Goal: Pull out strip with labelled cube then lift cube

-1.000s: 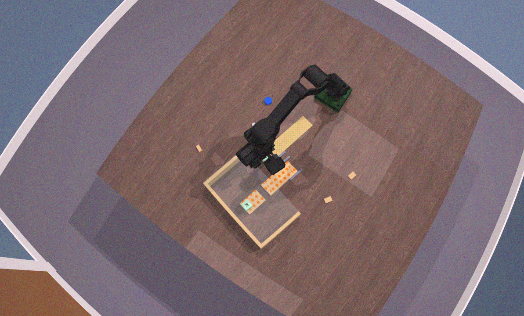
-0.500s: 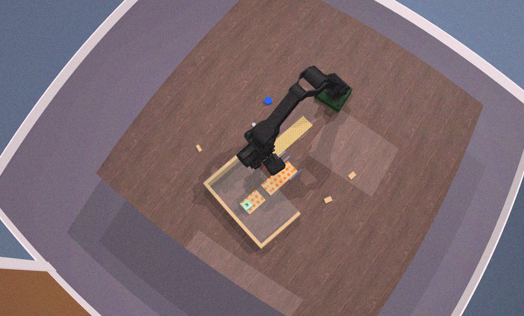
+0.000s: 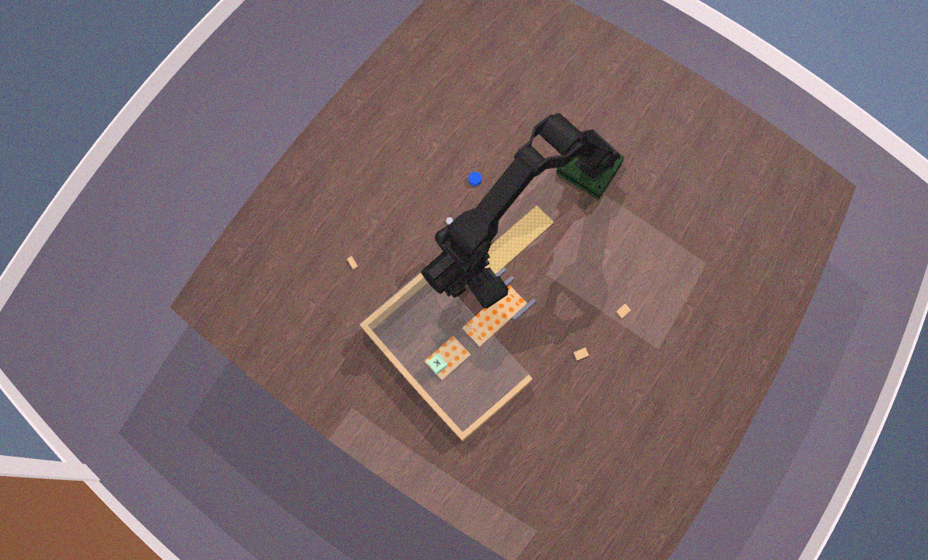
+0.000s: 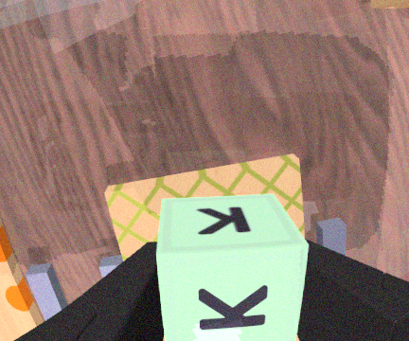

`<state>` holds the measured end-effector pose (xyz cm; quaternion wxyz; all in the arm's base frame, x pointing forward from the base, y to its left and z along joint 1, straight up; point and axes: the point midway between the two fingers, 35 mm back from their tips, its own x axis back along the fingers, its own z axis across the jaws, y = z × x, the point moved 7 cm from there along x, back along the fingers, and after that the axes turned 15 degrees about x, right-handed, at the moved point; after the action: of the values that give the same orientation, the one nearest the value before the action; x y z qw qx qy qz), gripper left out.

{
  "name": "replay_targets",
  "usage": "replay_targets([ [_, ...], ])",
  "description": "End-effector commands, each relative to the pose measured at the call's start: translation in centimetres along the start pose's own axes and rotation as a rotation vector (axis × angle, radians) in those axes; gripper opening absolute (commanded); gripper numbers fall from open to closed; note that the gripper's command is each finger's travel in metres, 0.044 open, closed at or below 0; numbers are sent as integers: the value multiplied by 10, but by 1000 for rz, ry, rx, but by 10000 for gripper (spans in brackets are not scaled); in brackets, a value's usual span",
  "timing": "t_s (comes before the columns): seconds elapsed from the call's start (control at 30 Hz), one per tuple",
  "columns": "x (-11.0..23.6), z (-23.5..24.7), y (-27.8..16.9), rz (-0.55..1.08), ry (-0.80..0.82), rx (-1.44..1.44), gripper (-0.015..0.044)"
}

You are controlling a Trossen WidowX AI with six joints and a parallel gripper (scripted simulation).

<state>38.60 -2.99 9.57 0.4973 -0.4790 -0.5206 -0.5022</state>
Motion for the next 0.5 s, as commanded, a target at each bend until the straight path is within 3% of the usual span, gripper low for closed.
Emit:
replay_targets([
  [0.0,10,1,-12,0,-3,8,0],
  [0.47,37,6,-54,8,0,-1,0],
])
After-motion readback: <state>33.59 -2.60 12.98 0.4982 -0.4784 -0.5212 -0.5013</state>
